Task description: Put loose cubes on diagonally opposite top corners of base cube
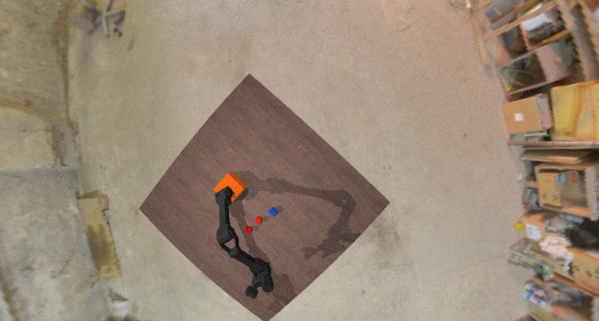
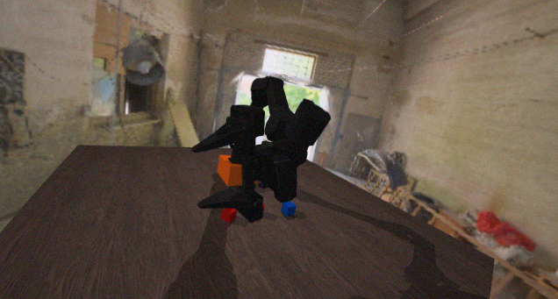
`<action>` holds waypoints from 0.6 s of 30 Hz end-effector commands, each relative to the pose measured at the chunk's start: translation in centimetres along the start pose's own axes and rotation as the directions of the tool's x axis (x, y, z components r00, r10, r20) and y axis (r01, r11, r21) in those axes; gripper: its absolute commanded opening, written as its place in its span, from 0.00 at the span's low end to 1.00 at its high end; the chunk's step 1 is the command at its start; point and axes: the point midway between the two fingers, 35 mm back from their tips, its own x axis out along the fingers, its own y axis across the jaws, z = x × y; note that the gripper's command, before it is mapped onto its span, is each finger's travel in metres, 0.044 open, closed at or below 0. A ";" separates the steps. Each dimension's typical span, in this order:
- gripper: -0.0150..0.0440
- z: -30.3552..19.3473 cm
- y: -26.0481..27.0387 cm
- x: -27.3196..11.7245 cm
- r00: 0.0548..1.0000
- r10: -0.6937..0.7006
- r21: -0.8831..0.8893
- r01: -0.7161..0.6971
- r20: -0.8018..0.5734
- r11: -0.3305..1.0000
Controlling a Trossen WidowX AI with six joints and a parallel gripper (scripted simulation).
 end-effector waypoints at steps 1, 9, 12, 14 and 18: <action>0.89 0.0 0.1 -0.1 1.000 0.005 0.004 -0.005 0.004 1.000; 0.70 -1.0 3.6 -3.6 0.950 0.272 0.167 -0.296 0.153 0.941; 0.70 -2.0 5.2 -5.4 0.902 0.392 0.230 -0.427 0.183 0.875; 0.70 -2.9 6.4 -6.8 0.860 0.472 0.272 -0.509 0.193 0.816; 0.70 -5.2 8.5 -9.8 0.757 0.626 0.365 -0.645 0.187 0.671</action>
